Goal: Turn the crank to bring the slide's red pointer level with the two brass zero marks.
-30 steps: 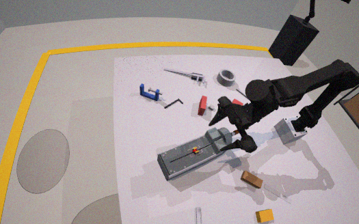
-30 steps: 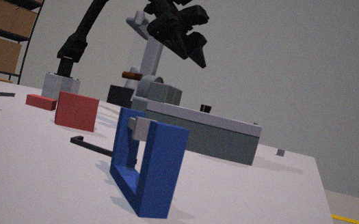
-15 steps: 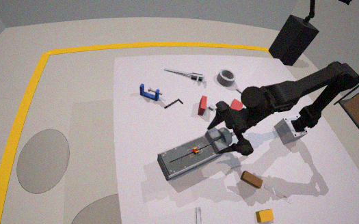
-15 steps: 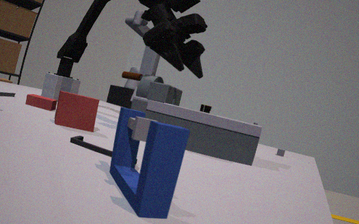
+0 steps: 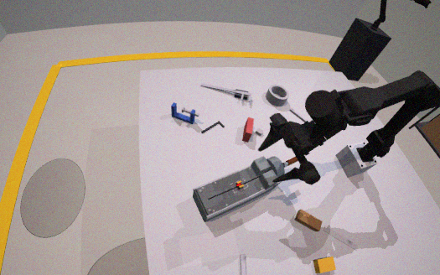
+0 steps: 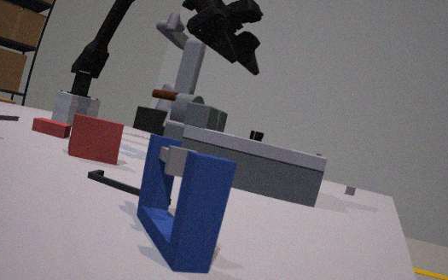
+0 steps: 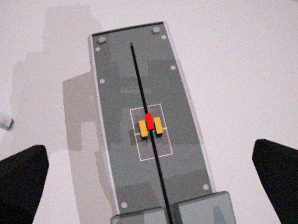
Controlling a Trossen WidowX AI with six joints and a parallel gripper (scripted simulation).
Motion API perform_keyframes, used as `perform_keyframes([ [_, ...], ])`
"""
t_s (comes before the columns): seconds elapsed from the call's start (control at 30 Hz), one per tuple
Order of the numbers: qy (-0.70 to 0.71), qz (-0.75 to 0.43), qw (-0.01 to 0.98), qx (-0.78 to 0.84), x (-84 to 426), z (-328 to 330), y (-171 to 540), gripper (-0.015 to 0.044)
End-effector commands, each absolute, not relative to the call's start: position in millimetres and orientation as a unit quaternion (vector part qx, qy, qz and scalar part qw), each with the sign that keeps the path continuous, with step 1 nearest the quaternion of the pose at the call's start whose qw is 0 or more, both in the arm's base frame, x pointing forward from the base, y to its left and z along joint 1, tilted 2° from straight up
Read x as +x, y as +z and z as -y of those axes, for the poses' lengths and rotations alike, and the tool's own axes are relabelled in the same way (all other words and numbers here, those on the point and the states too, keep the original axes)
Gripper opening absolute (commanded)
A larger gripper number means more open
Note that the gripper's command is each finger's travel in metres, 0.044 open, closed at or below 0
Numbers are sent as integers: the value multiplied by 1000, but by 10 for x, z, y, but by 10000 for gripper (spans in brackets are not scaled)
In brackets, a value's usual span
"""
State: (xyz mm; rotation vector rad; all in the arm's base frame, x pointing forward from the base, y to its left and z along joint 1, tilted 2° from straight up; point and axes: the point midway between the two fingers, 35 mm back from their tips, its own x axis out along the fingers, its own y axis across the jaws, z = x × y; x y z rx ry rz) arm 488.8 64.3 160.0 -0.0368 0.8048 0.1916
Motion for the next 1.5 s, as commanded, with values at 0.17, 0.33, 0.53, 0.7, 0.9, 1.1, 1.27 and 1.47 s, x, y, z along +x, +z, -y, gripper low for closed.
perform_keyframes([
  [0.17, 110, -387, 915, -31, 4597, -500, 1688, 440],
  [0.33, 124, -379, 916, -42, 4377, -403, 1679, 440],
  [0.53, 139, -368, 918, -55, 4105, -307, 1643, 440],
  [0.7, 151, -359, 919, -67, 3876, -242, 1593, 440],
  [0.9, 160, -351, 919, -75, 3716, -205, 1548, 440],
  [1.1, 160, -351, 919, -75, 3736, -203, 1380, 440],
  [1.27, 160, -351, 919, -75, 3741, -202, 1147, 440],
  [1.47, 160, -351, 919, -75, 3744, -202, 1092, 440],
])
